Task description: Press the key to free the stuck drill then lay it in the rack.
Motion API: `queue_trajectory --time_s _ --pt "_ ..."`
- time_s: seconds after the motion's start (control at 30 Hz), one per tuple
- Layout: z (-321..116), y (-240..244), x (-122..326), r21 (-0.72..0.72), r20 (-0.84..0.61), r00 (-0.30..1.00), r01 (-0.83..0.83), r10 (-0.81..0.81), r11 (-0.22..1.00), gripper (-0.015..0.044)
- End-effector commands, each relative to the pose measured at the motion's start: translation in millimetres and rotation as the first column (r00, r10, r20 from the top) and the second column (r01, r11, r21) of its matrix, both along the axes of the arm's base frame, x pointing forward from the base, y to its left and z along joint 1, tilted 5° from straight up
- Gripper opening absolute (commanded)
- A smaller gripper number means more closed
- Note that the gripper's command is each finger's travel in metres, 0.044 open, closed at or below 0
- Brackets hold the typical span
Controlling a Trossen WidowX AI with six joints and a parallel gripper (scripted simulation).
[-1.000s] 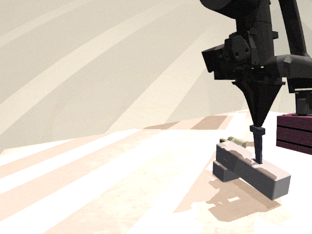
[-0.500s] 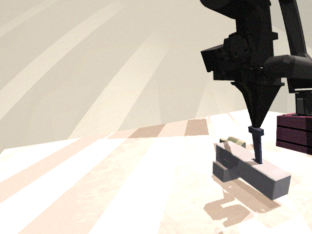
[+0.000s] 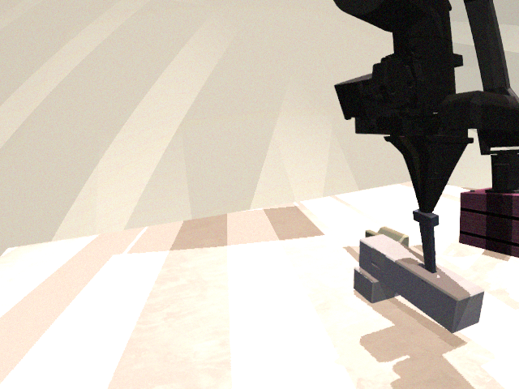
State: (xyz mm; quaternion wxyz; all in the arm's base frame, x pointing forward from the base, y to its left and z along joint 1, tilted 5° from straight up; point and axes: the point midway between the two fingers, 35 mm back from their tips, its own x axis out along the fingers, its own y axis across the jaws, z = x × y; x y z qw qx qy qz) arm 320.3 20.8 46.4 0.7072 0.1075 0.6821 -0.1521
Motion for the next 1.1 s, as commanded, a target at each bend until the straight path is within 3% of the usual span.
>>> queue_trajectory --time_s 0.0,0.63,0.97,1.07 --pt "-20 3 -10 0.013 -0.053 0.999 0.000 0.001 1.000 0.0000" --pt "-26 3 -11 0.013 -0.053 0.999 0.000 0.001 1.000 0.0000" --pt "56 4 1 0.013 -0.052 0.999 0.000 0.001 1.000 0.0263" --pt "59 4 1 0.013 -0.052 0.999 0.000 0.001 1.000 0.0341"
